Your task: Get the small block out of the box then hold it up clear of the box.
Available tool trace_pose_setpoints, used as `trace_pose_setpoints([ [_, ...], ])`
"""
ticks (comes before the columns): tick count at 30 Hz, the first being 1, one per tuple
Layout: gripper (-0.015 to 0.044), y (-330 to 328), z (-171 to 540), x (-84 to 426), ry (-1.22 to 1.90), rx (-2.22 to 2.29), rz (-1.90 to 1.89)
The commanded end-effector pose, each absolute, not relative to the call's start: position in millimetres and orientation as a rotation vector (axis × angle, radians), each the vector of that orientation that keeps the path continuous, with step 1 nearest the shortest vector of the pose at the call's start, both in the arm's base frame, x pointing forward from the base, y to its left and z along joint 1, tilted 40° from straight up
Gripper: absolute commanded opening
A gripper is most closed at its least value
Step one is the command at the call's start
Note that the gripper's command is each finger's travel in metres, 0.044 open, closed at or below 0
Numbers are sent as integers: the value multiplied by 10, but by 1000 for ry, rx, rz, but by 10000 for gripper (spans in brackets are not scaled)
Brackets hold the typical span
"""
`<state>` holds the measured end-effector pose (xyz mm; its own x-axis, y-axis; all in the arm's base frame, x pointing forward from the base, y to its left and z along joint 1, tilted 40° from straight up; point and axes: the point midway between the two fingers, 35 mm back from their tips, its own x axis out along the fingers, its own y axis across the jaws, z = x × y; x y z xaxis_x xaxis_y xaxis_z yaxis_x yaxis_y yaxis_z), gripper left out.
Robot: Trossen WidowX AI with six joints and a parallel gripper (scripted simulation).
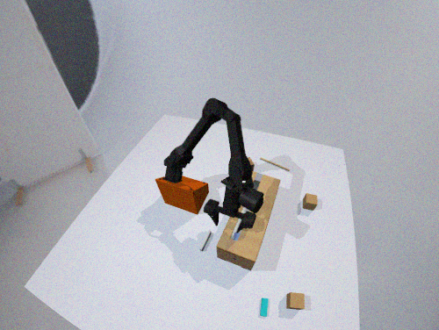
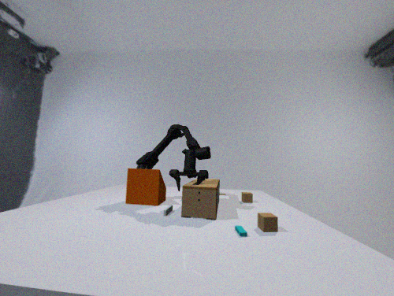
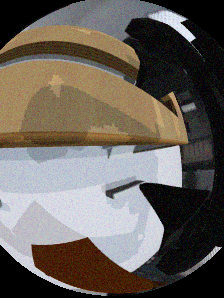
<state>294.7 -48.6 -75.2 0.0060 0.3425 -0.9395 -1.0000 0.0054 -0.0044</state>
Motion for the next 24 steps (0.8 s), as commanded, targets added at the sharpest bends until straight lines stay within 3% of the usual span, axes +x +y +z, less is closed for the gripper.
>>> trace_pose_setpoints([
  [1,400,-554,-847,2926,952,-946,1358],
  [10,400,-682,-952,2924,952,-947,1357],
  [18,400,-1064,-479,2896,969,-933,1349],
  [24,400,-1081,-498,2918,969,-932,1331],
])
